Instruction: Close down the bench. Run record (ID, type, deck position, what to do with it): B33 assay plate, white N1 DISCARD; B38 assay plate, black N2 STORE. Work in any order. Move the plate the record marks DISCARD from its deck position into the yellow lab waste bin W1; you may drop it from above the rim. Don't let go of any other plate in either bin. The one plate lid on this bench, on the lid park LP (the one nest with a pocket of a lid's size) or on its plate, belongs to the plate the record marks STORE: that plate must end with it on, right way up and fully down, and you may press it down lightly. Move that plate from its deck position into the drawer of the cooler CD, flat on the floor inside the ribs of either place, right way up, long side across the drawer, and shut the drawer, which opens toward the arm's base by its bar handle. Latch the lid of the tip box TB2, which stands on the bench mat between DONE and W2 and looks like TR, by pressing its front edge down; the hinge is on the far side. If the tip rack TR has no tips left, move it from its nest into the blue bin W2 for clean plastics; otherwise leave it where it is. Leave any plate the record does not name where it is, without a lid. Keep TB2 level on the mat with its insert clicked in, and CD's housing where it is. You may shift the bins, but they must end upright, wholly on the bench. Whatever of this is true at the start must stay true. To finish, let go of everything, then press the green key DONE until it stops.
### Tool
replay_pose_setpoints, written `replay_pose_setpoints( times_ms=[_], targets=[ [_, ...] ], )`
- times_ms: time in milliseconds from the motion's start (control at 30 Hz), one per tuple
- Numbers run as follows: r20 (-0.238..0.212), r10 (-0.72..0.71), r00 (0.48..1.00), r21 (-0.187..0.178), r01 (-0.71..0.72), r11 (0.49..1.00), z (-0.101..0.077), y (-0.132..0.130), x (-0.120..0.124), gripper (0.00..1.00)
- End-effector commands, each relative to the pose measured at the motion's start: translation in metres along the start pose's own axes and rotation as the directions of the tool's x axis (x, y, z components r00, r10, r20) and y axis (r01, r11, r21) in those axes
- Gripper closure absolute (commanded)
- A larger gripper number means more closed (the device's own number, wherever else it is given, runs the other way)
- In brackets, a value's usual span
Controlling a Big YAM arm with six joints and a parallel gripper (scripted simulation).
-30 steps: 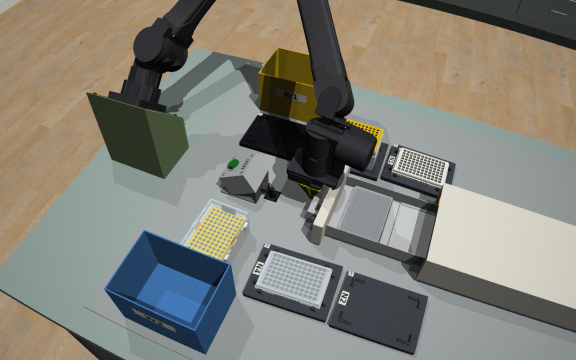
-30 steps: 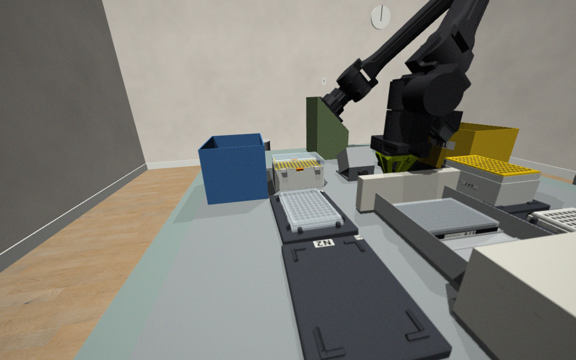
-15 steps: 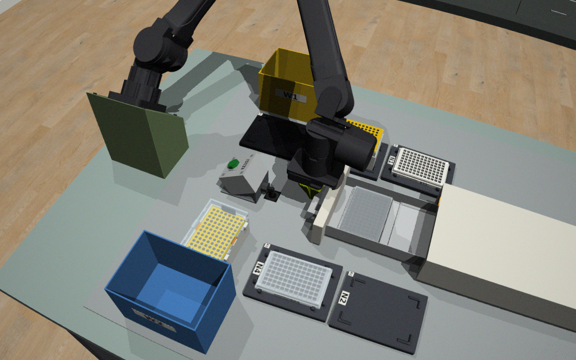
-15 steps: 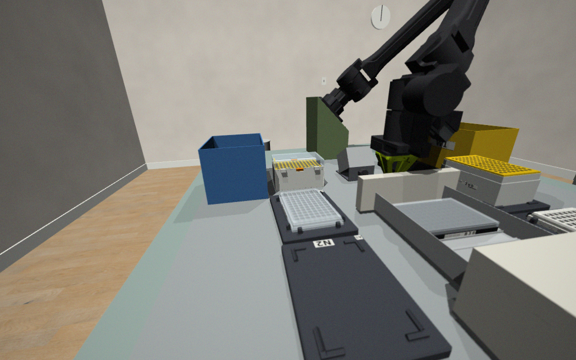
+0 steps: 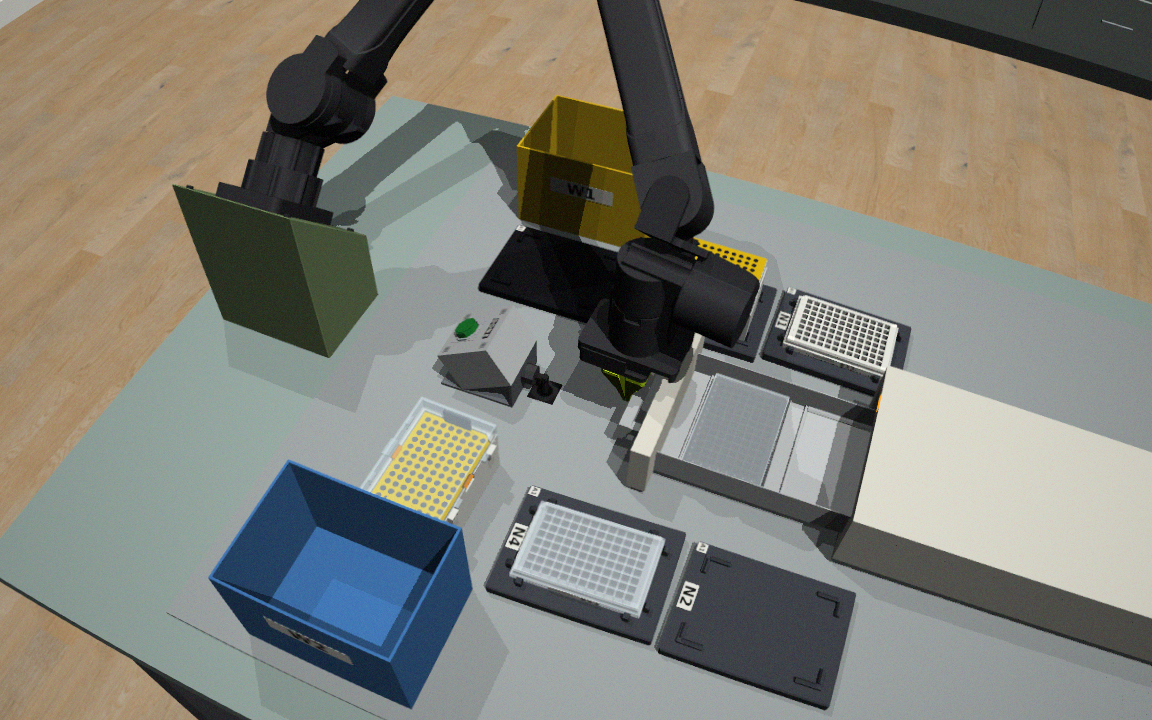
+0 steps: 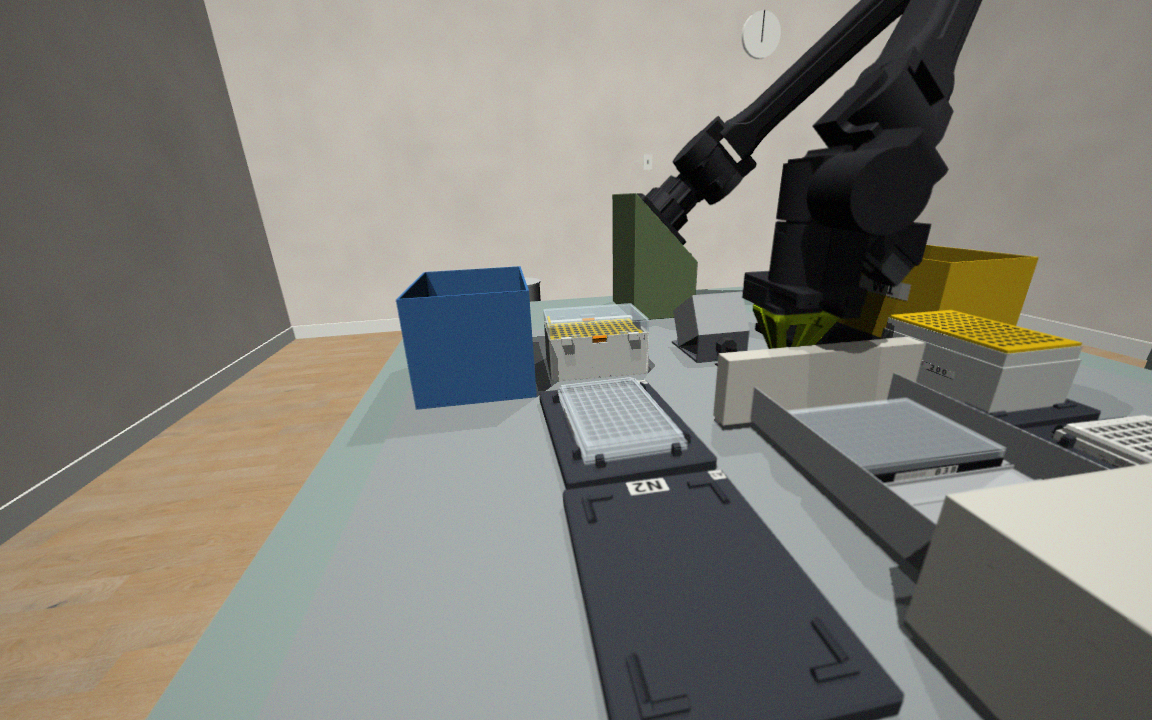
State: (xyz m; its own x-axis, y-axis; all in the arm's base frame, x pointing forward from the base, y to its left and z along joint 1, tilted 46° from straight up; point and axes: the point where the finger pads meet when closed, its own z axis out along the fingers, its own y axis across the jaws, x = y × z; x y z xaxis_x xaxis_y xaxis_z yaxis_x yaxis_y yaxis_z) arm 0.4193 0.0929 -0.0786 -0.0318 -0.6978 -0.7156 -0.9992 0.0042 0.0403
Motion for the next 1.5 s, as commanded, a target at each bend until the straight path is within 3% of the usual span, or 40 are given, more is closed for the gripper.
replay_pose_setpoints(
  times_ms=[0, 300, 333, 400, 867, 900, 1467],
  targets=[
    [-0.002, -0.031, 1.0, 0.043, 0.031, 0.999, -0.009, -0.035, -0.006, 1.0],
    [-0.002, -0.031, 1.0, 0.044, 0.031, 0.999, -0.011, -0.045, -0.007, 1.0],
    [-0.005, -0.05, 0.999, 0.065, 0.051, 0.997, -0.017, -0.051, -0.011, 1.0],
    [-0.001, -0.027, 1.0, 0.041, 0.027, 0.999, -0.01, -0.048, -0.006, 1.0],
    [-0.002, -0.032, 0.999, 0.044, 0.032, 0.998, -0.011, -0.065, -0.008, 1.0],
    [-0.006, -0.059, 0.998, 0.074, 0.059, 0.995, -0.021, -0.073, -0.014, 1.0],
    [-0.006, -0.06, 0.998, 0.076, 0.061, 0.995, -0.022, -0.073, -0.015, 1.0]
  ],
)
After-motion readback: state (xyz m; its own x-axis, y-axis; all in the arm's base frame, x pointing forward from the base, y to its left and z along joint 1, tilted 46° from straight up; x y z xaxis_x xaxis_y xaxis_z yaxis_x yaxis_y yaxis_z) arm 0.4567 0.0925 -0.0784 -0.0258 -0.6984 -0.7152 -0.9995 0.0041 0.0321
